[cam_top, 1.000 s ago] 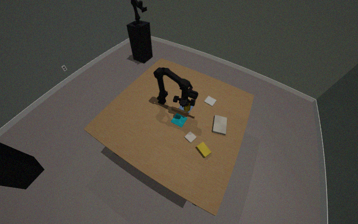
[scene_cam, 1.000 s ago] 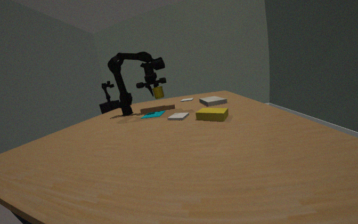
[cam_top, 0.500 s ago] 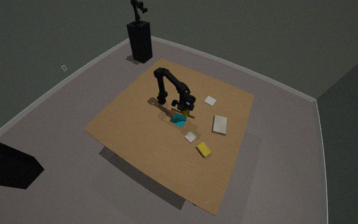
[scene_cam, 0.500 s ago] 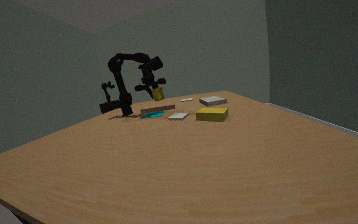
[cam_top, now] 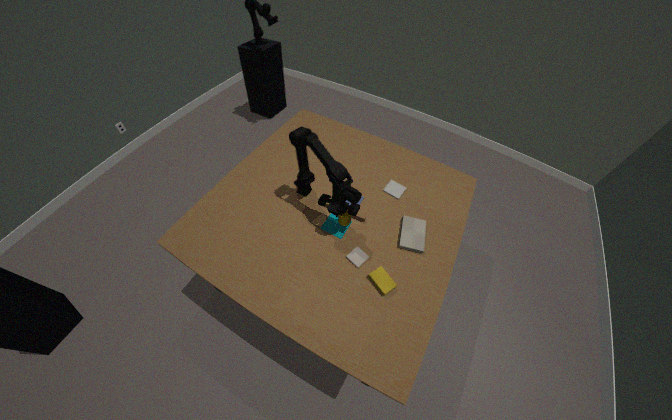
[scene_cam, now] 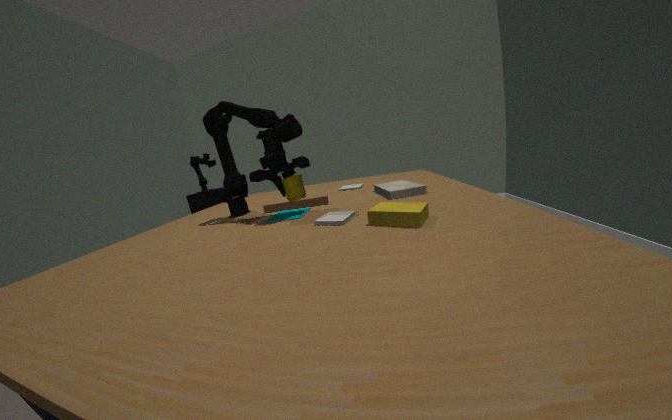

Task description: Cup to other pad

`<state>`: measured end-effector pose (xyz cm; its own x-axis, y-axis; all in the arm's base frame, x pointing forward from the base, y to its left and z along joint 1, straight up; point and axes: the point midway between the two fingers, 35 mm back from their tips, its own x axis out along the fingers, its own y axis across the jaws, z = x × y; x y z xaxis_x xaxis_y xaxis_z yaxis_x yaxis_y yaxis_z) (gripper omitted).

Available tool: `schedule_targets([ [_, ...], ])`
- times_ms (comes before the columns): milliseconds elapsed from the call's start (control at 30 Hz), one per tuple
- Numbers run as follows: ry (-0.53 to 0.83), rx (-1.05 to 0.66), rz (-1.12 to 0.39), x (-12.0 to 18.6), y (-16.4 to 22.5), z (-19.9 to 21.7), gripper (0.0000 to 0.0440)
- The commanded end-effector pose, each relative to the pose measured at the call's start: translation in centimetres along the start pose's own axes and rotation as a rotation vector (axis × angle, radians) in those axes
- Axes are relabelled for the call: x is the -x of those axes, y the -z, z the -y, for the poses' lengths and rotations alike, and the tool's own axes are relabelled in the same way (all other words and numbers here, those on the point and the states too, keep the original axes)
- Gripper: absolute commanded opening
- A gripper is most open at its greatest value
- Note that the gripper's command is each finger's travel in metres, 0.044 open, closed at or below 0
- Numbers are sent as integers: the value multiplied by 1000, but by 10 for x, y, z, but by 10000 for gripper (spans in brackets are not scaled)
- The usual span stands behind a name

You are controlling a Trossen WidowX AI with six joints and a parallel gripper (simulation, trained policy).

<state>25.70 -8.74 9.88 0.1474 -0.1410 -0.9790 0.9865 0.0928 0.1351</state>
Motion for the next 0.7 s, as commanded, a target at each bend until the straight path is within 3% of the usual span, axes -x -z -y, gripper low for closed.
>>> schedule_targets([
  [0,12,-9,4,-10,-2,7,12],
  [333,26,-38,7,-30,-4,21,62],
  [433,13,-48,12,-33,-6,22,98],
  [567,-34,-70,22,-29,-12,16,178],
  [667,-60,-77,27,-26,-15,14,179],
])
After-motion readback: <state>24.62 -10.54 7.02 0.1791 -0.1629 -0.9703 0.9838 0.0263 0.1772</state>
